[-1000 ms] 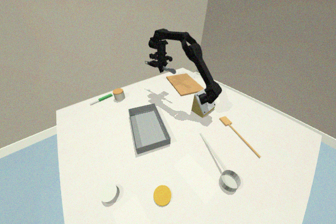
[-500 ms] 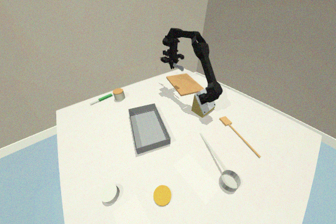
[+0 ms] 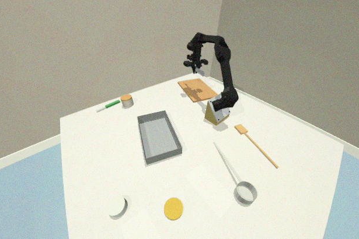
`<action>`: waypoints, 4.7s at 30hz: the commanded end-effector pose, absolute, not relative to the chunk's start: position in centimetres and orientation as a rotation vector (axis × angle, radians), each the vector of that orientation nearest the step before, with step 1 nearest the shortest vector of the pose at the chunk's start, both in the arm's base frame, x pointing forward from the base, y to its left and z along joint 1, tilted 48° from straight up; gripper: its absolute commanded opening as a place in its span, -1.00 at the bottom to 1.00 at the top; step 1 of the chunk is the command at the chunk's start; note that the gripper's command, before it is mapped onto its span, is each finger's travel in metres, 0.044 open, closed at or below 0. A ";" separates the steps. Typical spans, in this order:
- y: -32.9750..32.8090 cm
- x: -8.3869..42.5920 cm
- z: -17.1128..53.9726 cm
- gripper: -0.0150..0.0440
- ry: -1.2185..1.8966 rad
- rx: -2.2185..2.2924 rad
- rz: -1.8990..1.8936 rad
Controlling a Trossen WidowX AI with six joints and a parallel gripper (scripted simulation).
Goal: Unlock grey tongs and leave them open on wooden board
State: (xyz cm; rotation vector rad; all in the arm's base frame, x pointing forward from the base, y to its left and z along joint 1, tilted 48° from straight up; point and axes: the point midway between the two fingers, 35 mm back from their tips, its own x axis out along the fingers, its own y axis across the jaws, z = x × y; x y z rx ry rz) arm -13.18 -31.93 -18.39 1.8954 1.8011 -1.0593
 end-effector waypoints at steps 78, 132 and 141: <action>-30.8 -12.6 -18.6 -1.00 1.284 1.139 -1.536; -30.3 -12.4 -17.9 -1.00 1.252 1.082 -1.561; -31.1 -12.7 -19.1 -1.00 1.310 1.183 -1.515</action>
